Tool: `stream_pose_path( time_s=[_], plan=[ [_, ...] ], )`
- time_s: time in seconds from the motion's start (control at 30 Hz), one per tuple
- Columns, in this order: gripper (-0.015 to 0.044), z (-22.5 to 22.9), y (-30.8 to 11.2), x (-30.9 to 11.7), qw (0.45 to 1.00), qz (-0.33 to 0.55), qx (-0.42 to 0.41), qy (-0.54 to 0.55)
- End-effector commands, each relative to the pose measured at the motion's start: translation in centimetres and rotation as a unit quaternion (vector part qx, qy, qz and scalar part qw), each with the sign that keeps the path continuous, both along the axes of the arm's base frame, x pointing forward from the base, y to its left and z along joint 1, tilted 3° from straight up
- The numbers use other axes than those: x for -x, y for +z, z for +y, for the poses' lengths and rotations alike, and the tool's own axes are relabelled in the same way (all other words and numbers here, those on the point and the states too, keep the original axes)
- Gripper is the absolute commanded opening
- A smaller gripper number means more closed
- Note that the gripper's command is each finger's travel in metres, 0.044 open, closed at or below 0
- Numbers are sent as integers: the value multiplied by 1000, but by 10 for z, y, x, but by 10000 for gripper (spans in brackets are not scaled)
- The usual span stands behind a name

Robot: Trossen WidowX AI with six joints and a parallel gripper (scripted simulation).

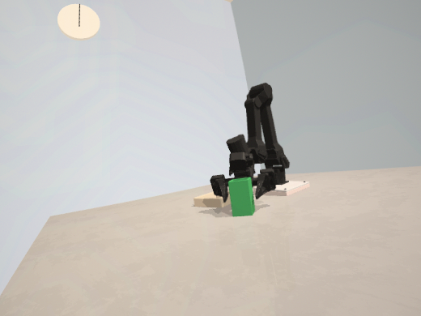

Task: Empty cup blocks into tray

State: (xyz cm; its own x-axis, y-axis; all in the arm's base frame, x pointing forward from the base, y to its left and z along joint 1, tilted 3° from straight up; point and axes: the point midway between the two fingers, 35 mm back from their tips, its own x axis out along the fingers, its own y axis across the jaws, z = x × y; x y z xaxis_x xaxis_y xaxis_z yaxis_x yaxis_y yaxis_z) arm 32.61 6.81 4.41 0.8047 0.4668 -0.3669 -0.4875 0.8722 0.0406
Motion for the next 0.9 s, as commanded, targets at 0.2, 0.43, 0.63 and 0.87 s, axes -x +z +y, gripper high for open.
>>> stream_pose_path(
  time_s=[0.2, 0.43, 0.63, 0.87],
  plan=[
    [344, 0, 1, -3, 1000, -2, -1, -3],
    [258, 0, 1, -3, 1000, -2, -1, -3],
    [218, 0, 1, -3, 1000, -2, -1, -3],
    [74, 0, 7, -3, 1000, -2, -1, -3]
  ],
)
